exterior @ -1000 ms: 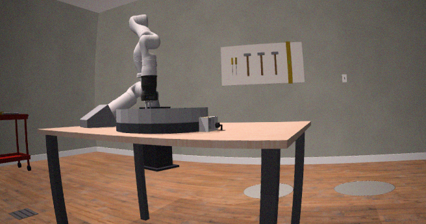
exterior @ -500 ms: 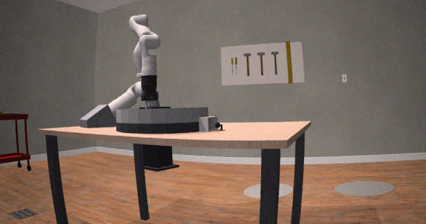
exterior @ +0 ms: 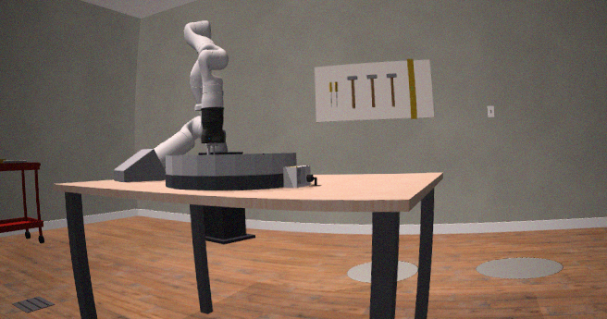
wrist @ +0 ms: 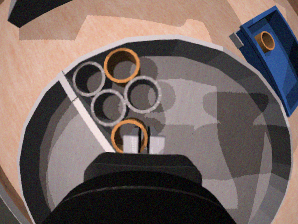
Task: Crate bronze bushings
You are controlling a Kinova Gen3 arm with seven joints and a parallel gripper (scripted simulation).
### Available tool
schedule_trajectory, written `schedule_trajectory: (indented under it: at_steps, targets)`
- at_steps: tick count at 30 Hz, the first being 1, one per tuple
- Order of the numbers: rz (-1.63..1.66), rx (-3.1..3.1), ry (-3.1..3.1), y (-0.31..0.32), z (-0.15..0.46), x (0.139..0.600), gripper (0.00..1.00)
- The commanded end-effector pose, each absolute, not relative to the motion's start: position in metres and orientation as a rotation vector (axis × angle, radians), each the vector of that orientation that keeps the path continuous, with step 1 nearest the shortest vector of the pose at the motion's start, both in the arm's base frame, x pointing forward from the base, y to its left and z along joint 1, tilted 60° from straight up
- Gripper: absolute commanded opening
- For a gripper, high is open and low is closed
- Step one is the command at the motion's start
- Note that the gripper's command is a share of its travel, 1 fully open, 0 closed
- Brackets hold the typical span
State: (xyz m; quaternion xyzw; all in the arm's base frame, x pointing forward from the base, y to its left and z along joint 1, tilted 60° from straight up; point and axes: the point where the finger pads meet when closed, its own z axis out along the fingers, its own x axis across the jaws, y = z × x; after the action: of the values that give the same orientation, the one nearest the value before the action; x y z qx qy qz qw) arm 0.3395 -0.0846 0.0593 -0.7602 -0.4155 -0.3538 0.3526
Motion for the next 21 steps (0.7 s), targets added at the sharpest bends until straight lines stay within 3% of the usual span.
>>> schedule_trajectory:
  at_steps: [1,21]
  targets:
    - [-0.916,-1.968,-1.074,-0.0854,0.0594,0.3397,0.0]
    - [-0.911,-1.972,-1.075,-0.0842,0.0619,0.3409,0.0]
